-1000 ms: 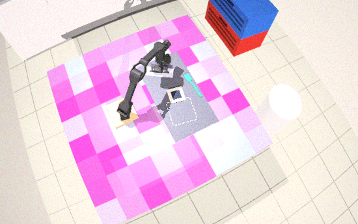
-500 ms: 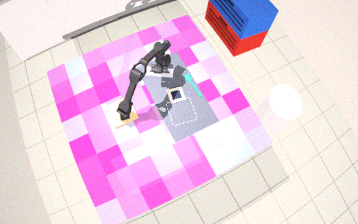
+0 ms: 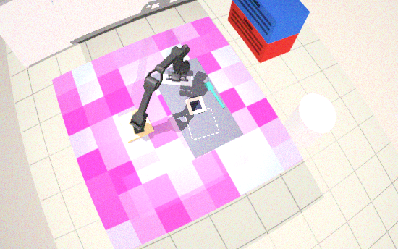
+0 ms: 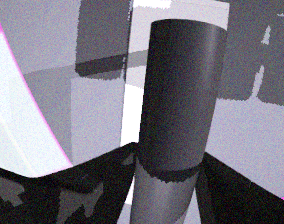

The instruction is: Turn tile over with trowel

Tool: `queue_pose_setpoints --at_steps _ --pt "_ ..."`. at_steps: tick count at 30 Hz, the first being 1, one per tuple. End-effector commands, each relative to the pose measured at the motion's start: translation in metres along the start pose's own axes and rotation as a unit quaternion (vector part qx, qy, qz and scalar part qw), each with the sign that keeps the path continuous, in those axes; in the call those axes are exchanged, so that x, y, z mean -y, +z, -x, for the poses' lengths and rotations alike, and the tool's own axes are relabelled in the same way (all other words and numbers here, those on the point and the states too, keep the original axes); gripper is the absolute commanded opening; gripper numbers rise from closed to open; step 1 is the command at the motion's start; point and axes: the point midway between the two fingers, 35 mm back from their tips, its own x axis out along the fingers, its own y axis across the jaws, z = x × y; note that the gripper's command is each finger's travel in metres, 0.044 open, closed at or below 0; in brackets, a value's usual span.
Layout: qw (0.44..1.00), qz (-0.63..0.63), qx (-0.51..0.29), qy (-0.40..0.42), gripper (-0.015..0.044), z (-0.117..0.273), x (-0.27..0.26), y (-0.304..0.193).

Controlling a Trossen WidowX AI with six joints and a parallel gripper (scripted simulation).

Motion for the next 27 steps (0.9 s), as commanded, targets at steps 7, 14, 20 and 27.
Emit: queue_pose_setpoints --at_steps 7,14,20,27 --pt "0.994 -0.109 -0.001 0.0 0.013 -0.0012 -0.0001 0.0" --pt "0.978 -0.211 -0.001 0.0 0.013 -0.0012 -0.0003 -0.0001" --pt "0.955 -0.296 -0.001 0.0 0.013 -0.0012 -0.0003 -0.0001" --pt "0.919 -0.394 -0.001 -0.001 0.013 -0.0012 -0.0002 0.0"
